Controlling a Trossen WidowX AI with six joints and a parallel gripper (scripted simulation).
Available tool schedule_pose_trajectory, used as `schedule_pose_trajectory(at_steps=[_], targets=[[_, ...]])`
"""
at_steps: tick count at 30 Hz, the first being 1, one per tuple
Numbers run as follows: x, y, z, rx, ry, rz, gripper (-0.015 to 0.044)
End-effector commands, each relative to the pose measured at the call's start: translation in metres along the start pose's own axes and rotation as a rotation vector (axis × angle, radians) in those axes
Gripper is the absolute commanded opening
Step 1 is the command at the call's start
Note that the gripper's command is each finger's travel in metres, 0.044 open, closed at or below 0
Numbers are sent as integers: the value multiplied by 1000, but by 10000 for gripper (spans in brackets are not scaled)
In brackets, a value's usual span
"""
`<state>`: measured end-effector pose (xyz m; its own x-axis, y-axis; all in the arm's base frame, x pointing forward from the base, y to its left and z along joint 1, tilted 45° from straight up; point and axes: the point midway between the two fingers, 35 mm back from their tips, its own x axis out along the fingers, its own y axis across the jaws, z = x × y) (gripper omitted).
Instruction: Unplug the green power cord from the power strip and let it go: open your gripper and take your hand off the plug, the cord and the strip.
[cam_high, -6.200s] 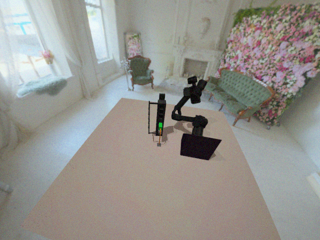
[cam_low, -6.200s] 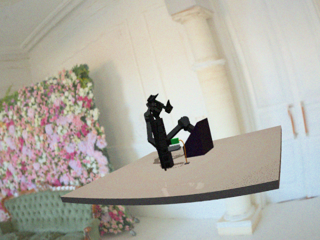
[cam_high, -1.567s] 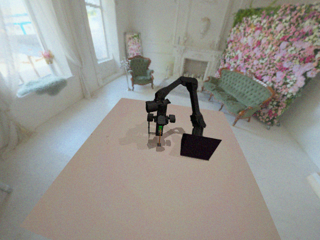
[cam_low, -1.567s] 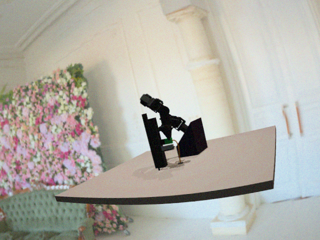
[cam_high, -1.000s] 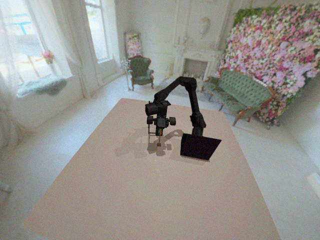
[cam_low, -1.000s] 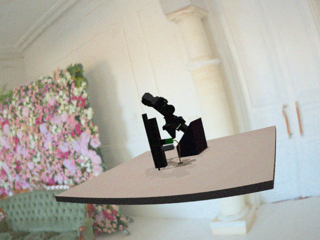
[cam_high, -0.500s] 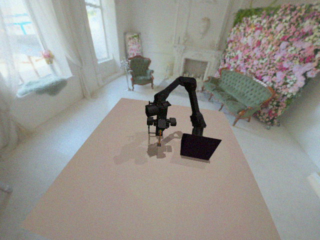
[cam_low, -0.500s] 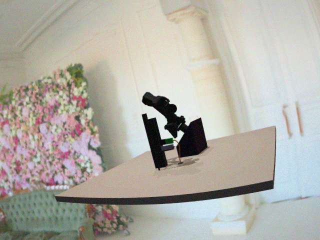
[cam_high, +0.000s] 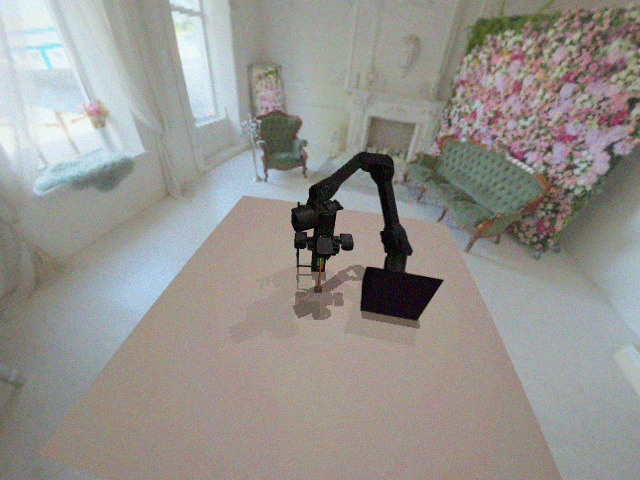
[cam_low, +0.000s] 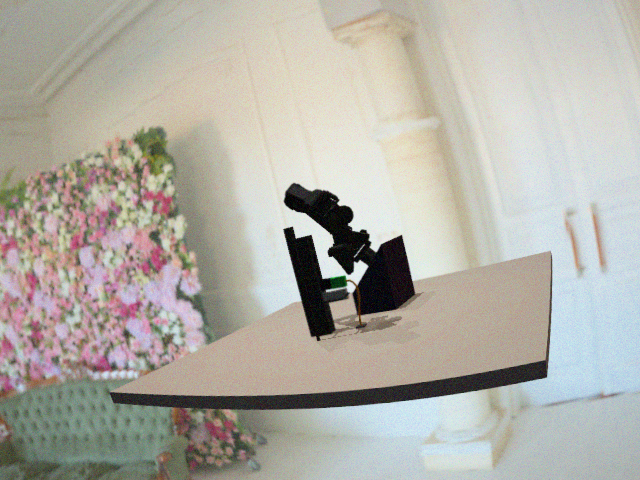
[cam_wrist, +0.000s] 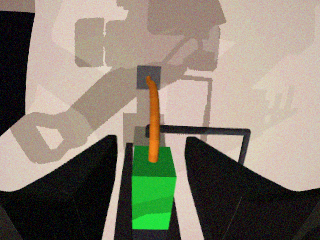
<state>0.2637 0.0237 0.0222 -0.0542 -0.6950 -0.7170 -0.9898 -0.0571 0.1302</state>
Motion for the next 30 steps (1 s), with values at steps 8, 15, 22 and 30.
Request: schedule_pose_trajectory(at_steps=[8,15,22,30], targets=[[-2,-1,-17,4,-3,-3,160],[-2,-1,-28,4,-2,-3,160],[-1,-1,-36,4,-1,-2,160],[5,-1,-36,5,0,-2,160]])
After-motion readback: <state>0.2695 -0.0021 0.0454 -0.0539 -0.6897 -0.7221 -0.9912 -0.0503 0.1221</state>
